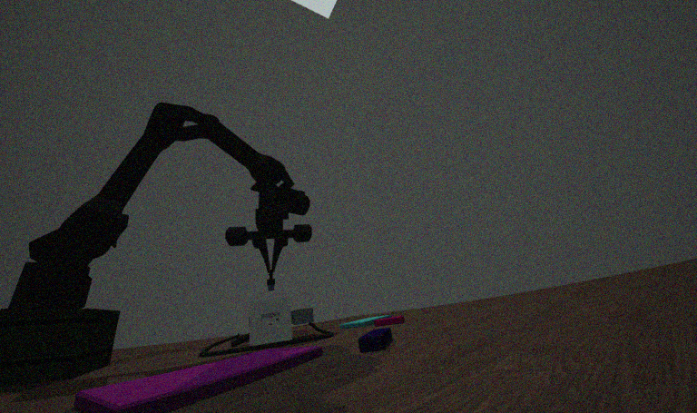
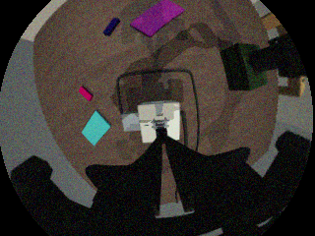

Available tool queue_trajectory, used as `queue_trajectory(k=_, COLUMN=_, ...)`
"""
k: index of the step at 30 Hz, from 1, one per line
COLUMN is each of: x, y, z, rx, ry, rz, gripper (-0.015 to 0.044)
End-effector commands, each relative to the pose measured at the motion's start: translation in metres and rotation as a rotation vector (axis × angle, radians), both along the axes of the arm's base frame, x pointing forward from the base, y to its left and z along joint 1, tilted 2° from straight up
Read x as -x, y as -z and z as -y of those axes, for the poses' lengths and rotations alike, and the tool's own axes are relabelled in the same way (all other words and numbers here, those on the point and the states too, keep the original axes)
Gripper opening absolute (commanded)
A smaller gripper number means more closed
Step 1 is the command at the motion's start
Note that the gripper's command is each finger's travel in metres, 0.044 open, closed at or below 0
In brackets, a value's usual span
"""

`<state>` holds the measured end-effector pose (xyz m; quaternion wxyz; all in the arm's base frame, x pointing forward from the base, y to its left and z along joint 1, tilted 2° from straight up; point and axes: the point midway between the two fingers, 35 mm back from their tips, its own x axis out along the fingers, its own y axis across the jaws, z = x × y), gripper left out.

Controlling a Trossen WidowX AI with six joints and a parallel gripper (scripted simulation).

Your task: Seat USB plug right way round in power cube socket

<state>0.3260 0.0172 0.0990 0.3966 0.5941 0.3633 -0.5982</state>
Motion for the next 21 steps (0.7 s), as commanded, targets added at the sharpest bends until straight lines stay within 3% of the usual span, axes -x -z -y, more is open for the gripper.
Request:
queue_trajectory(k=1, x=-0.0002, y=-0.0039, z=-0.0002, rx=0.0, ry=0.003, rz=0.002, gripper=0.0)
queue_trajectory(k=8, x=-0.0001, y=-0.002, z=-0.0001, rx=0.001, ry=-0.058, rz=-0.002, gripper=0.0)
queue_trajectory(k=21, x=-0.0001, y=-0.0012, z=-0.0001, rx=0.008, ry=-0.406, rz=-0.017, gripper=0.0)
